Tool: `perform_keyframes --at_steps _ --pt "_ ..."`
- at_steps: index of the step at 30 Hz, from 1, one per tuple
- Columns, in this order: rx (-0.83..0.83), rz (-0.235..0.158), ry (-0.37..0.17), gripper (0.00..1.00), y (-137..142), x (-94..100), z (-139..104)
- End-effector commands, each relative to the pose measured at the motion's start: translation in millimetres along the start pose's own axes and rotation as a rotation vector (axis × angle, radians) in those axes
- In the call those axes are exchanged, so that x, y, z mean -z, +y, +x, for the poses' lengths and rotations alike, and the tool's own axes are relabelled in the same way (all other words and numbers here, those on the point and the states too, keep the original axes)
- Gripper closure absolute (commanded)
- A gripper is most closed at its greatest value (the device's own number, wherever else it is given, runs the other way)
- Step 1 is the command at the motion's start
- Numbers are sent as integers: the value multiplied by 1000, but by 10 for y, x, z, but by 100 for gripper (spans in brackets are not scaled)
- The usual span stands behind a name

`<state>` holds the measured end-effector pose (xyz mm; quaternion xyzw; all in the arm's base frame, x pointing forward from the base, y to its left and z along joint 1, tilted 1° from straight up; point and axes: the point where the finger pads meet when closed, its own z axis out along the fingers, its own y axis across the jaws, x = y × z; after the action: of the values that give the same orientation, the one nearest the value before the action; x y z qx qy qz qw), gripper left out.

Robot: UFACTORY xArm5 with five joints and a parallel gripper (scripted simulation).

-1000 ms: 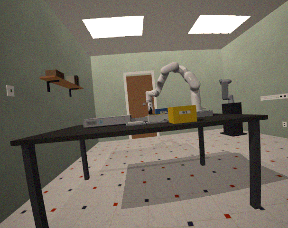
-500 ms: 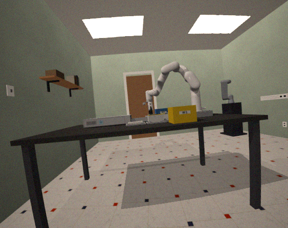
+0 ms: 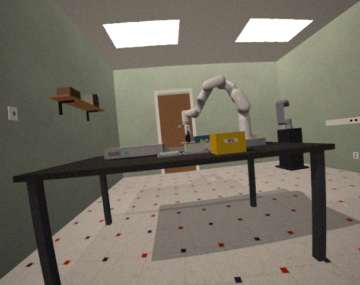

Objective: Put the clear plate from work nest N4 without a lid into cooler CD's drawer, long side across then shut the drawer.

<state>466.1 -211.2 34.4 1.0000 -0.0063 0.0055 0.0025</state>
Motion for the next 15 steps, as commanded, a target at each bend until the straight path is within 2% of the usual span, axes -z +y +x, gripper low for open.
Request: perform_keyframes --at_steps 1,15 --pt "0 -9 0 100 5 91 12" --pt "0 -9 0 100 3 291 13"
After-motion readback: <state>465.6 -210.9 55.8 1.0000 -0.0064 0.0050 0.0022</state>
